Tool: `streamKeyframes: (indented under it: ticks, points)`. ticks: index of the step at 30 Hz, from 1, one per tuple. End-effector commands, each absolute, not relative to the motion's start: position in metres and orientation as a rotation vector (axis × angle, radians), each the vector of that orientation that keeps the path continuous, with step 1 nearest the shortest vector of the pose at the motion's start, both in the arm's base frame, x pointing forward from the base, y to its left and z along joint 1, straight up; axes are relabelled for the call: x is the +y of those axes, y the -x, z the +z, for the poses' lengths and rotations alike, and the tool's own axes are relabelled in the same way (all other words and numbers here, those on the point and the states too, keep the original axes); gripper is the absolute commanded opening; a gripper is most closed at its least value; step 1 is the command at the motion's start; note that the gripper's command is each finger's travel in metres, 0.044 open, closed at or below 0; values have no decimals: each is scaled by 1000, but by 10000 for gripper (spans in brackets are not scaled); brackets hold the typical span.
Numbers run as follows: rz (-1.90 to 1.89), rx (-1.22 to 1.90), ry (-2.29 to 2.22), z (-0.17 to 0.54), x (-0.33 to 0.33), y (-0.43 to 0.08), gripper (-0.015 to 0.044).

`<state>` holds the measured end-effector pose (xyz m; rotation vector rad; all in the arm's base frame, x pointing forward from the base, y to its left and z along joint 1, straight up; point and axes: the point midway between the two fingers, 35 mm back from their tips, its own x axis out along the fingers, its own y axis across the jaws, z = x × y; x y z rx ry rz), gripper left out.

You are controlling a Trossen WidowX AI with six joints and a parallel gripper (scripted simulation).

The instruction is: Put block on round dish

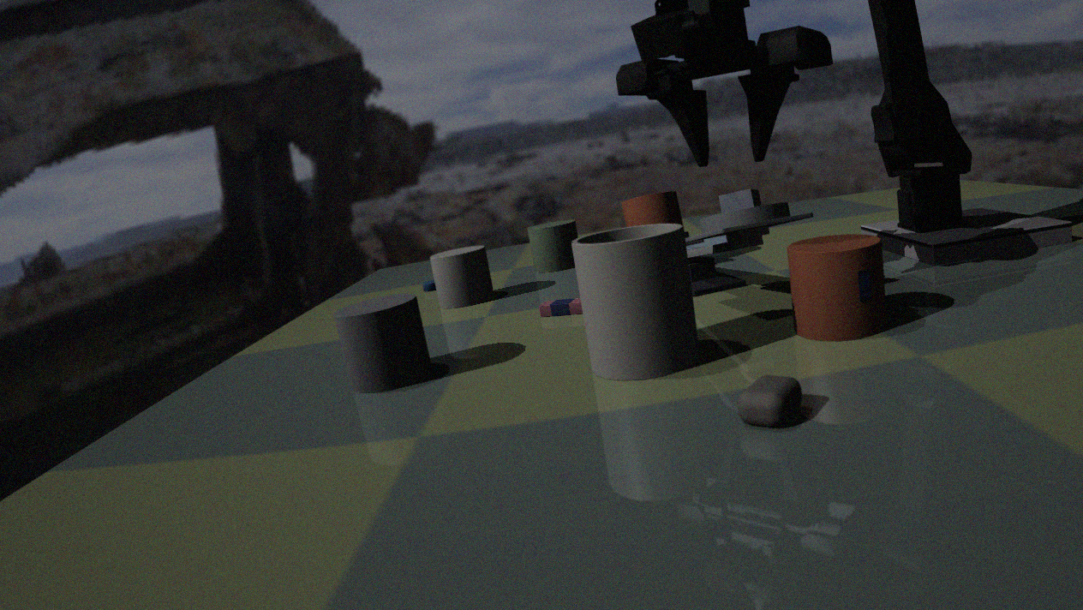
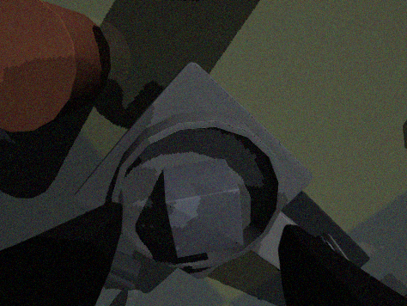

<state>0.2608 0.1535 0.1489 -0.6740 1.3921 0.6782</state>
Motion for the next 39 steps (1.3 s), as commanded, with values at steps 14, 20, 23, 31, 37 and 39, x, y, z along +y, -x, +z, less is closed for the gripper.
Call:
streamKeyframes:
  ticks: [14, 20, 23, 31, 37, 39]
  points:
    - [880, 1352, 882, 145, 143, -255, 260]
    - [880, 1352, 882, 136, 143, -255, 260]
    - [880, 1352, 882, 132, 143, -256, 260]
    - [880, 1352, 882, 119, 144, -256, 260]
    - [880, 1352, 882, 109, 144, -256, 260]
    - [880, 1352, 882, 106, 144, -256, 260]
